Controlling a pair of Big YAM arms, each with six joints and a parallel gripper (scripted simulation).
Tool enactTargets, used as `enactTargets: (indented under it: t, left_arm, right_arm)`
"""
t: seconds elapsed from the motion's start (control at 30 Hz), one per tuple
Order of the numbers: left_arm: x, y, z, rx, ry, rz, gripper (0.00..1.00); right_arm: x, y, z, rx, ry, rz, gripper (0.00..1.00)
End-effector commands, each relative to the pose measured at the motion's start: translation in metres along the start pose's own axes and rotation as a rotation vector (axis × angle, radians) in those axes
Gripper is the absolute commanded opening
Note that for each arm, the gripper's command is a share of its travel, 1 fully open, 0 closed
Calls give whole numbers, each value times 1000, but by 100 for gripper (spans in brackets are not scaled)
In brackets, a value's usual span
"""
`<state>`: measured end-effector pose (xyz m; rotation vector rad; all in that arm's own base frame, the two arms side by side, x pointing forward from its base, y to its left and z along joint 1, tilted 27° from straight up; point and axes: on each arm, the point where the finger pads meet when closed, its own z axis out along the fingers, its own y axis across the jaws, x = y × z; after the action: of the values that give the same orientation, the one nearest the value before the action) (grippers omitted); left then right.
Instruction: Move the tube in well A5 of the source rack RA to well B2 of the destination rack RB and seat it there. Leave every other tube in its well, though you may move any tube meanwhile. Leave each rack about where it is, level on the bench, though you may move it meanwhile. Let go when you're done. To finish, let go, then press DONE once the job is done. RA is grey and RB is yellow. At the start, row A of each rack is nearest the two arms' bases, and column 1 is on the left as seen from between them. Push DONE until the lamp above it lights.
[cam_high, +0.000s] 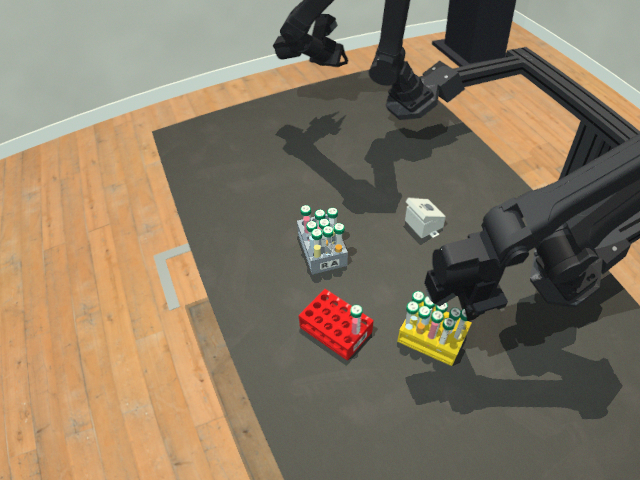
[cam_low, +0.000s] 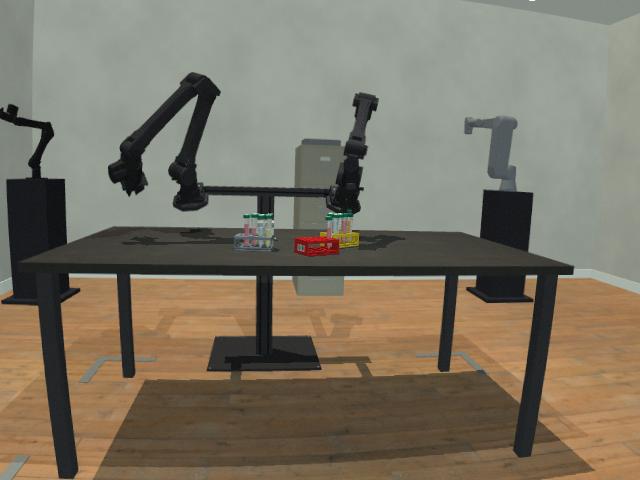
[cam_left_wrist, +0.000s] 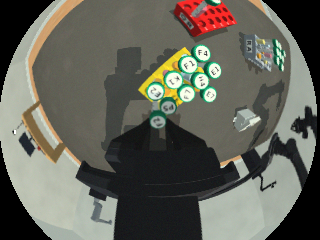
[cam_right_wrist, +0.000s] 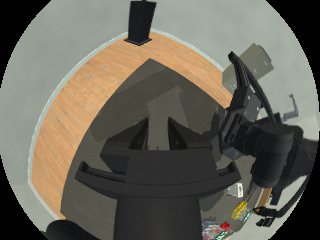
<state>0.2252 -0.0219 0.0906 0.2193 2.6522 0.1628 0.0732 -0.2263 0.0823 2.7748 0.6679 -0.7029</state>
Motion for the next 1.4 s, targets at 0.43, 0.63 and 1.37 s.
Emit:
enactTargets:
  t: [0.43, 0.63, 1.37]
  left_arm:
    - [8, 1, 8, -3, 24, -4, 0]
    - [8, 1, 8, -3, 24, -5, 0]
    - [10, 2, 11, -3, 20, 2, 0]
  right_arm:
    - [-2, 7, -5, -15, 3, 10, 30]
    - [-2, 7, -5, -15, 3, 10, 30]
    - [-2, 7, -5, -15, 3, 10, 30]
